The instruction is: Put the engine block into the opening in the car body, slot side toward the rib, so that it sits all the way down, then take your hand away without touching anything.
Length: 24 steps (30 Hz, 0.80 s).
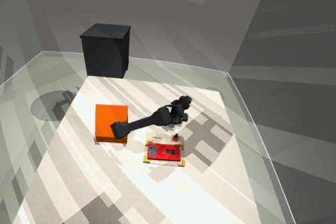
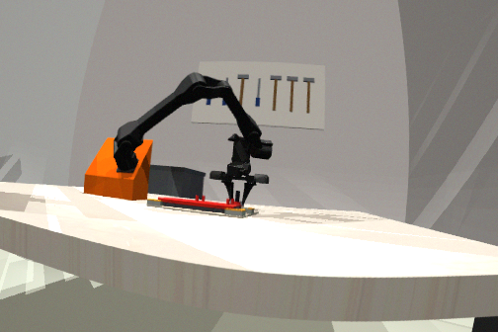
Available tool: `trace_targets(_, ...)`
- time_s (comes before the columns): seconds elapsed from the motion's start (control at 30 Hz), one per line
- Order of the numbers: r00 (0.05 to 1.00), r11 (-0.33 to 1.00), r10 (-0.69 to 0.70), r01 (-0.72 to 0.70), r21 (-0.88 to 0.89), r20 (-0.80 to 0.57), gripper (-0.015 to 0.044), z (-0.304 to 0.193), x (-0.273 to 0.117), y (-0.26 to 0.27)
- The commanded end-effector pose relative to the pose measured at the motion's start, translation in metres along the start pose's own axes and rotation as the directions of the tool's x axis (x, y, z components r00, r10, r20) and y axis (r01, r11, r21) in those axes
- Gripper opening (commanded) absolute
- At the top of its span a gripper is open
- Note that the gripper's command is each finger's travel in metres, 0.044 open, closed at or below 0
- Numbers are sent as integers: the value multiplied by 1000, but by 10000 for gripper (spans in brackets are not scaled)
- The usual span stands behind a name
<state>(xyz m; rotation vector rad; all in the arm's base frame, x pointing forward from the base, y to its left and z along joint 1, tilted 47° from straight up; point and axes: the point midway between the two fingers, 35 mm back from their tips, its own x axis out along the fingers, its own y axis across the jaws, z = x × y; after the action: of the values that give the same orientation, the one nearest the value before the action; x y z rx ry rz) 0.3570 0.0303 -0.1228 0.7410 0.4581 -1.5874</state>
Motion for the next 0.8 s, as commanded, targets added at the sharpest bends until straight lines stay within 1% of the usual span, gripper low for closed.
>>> trace_targets(0.0, 1000, 1000, 1, -1, -4, 2, 111, 0, 1, 0)
trace_targets(0.03, 1000, 1000, 1, -1, -4, 2, 105, 0, 1, 0)
trace_targets(0.17, 1000, 1000, 1, -1, -5, 1, 0, 0, -4, 1)
trace_targets(0.77, 1000, 1000, 1, -1, -6, -5, 0, -2, -59, 6)
